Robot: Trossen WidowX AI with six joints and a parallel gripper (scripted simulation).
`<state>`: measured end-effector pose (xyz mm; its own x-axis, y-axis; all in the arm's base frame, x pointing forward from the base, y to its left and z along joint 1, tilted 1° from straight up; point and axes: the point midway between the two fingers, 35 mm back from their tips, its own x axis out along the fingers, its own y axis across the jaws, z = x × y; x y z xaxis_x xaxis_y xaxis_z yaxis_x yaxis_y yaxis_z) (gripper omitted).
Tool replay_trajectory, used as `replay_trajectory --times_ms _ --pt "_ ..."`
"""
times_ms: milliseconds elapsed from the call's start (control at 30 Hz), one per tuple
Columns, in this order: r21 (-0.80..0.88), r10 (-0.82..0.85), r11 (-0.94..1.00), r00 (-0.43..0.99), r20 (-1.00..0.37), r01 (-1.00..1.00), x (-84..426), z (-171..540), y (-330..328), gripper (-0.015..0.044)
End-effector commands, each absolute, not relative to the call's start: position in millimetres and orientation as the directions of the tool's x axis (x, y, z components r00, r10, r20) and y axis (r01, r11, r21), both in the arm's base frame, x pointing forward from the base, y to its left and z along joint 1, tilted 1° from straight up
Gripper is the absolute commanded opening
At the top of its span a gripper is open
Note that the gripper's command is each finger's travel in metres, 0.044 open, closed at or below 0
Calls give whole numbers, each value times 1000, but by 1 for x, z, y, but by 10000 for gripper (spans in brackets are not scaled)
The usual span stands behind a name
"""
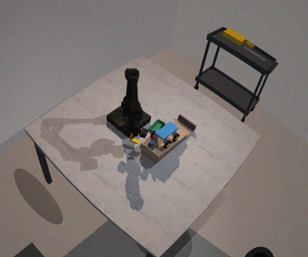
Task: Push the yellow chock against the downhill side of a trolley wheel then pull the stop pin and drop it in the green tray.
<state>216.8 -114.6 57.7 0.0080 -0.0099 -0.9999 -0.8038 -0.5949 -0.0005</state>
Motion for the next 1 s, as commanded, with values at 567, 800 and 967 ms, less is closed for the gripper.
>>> replay_trajectory --times_ms 567,800,967 --pt "0 -15 -594 11 -1000 -804 217 130 -114 0" --pt "0 -15 -594 11 -1000 -804 218 155 -115 0" --pt "0 -16 -594 11 -1000 -804 218 162 -116 0"
